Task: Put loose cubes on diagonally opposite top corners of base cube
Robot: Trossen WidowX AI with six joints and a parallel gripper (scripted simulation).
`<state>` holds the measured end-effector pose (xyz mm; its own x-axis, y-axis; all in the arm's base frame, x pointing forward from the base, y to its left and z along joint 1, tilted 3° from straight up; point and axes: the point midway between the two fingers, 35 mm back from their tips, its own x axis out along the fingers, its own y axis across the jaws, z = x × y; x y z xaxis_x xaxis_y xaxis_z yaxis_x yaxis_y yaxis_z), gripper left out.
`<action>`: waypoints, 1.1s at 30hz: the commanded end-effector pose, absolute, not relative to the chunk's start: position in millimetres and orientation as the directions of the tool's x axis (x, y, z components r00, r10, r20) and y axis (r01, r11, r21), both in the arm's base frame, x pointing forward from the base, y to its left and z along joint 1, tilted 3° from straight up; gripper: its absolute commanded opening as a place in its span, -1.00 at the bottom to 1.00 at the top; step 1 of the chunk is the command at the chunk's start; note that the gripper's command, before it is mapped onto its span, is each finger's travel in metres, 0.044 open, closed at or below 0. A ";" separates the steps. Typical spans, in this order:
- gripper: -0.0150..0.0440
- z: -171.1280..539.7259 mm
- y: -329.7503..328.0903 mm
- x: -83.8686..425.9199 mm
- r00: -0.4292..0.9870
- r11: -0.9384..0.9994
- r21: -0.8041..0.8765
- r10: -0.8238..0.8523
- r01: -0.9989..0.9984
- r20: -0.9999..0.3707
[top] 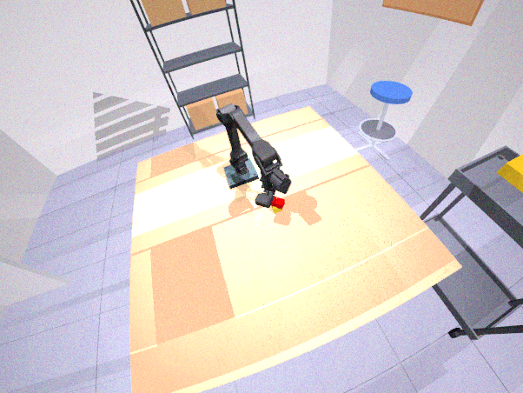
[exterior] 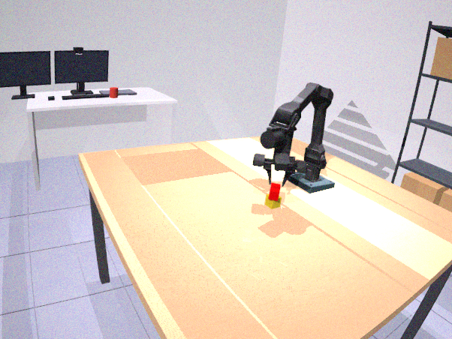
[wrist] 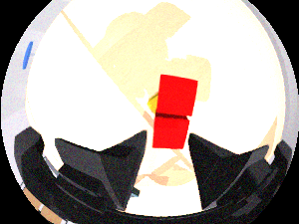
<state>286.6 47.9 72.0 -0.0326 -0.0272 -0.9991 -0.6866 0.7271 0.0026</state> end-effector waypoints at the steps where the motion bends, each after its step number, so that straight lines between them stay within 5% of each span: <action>1: 0.20 80.0 48.6 289.2 -0.021 0.727 -0.004 -0.025 -0.686 -0.999; 33: 0.20 114.7 49.4 290.0 -0.021 0.727 -0.004 -0.025 -0.686 -0.999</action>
<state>288.0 48.7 107.9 -0.0305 -0.0269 -0.9992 -0.6880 0.7257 0.0014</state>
